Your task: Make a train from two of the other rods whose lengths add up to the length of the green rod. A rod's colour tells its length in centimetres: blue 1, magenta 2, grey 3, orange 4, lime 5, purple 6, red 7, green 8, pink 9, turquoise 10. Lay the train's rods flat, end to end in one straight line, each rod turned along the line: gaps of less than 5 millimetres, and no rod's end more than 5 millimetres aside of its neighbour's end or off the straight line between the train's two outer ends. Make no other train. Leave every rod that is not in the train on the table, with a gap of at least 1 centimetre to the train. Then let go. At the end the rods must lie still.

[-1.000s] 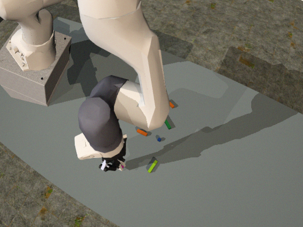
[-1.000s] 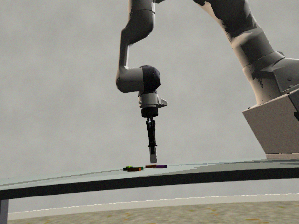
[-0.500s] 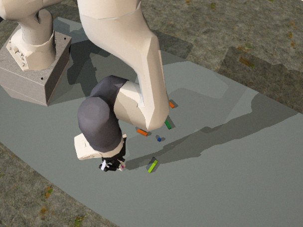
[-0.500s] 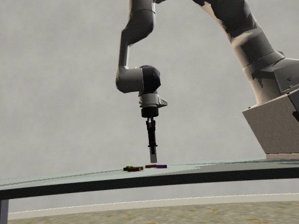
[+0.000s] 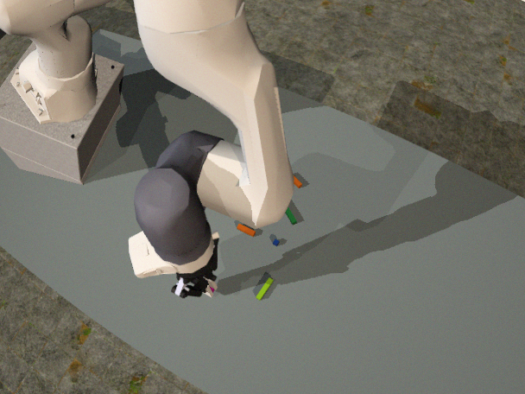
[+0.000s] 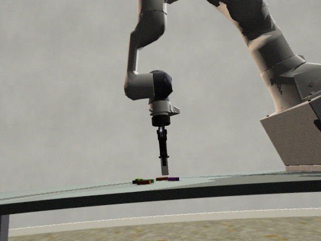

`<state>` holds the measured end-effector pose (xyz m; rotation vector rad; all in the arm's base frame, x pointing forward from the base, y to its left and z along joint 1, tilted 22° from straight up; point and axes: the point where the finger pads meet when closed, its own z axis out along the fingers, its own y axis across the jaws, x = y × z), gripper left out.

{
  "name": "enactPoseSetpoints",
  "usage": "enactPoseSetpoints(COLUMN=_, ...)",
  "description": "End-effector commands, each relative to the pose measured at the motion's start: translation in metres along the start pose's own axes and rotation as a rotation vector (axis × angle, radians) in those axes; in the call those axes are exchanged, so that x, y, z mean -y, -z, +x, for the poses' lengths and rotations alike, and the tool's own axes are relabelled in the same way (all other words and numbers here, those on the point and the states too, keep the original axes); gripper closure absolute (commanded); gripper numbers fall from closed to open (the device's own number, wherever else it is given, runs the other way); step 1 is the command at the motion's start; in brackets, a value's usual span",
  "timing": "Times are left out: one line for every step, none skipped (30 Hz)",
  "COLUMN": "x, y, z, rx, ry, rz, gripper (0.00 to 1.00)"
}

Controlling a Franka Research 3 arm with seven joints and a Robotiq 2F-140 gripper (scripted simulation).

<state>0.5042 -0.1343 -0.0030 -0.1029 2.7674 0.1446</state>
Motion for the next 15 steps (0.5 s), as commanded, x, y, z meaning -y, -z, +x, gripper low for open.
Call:
enactPoseSetpoints(x=0.0004, y=-0.0005, z=0.0, rx=0.001, ry=0.009, rz=0.001, gripper=0.97)
enactPoseSetpoints(x=0.0004, y=-0.0005, z=0.0001, rx=0.001, ry=0.009, rz=0.001, gripper=0.97)
enactPoseSetpoints(x=0.0005, y=-0.0005, z=0.0002, rx=0.001, ry=0.01, rz=0.001, gripper=0.97)
enactPoseSetpoints(x=0.0005, y=-0.0005, z=0.0003, rx=0.001, ry=0.011, rz=0.001, gripper=0.97)
enactPoseSetpoints(x=0.0006, y=-0.0005, z=0.0004, rx=0.001, ry=0.012, rz=0.001, gripper=0.97)
enactPoseSetpoints(x=0.0006, y=-0.0005, z=0.0005, rx=0.001, ry=0.013, rz=0.001, gripper=0.97)
enactPoseSetpoints(x=0.0007, y=-0.0005, z=0.0006, rx=0.001, ry=0.014, rz=0.001, gripper=0.97)
enactPoseSetpoints(x=0.0007, y=-0.0005, z=0.0006, rx=0.001, ry=0.014, rz=0.001, gripper=0.97)
enactPoseSetpoints(x=0.0007, y=-0.0005, z=0.0006, rx=0.001, ry=0.014, rz=0.001, gripper=0.97)
enactPoseSetpoints(x=0.0007, y=-0.0005, z=0.0006, rx=0.001, ry=0.014, rz=0.001, gripper=0.97)
enactPoseSetpoints(x=0.0007, y=-0.0005, z=0.0007, rx=0.001, ry=0.015, rz=0.001, gripper=0.97)
enactPoseSetpoints(x=0.0007, y=-0.0005, z=0.0007, rx=0.001, ry=0.015, rz=0.001, gripper=0.97)
enactPoseSetpoints(x=0.0007, y=-0.0005, z=0.0007, rx=0.001, ry=0.015, rz=0.001, gripper=0.97)
enactPoseSetpoints(x=0.0007, y=-0.0005, z=0.0007, rx=0.001, ry=0.015, rz=0.001, gripper=0.97)
enactPoseSetpoints(x=0.0007, y=-0.0005, z=0.0007, rx=0.001, ry=0.015, rz=0.001, gripper=0.97)
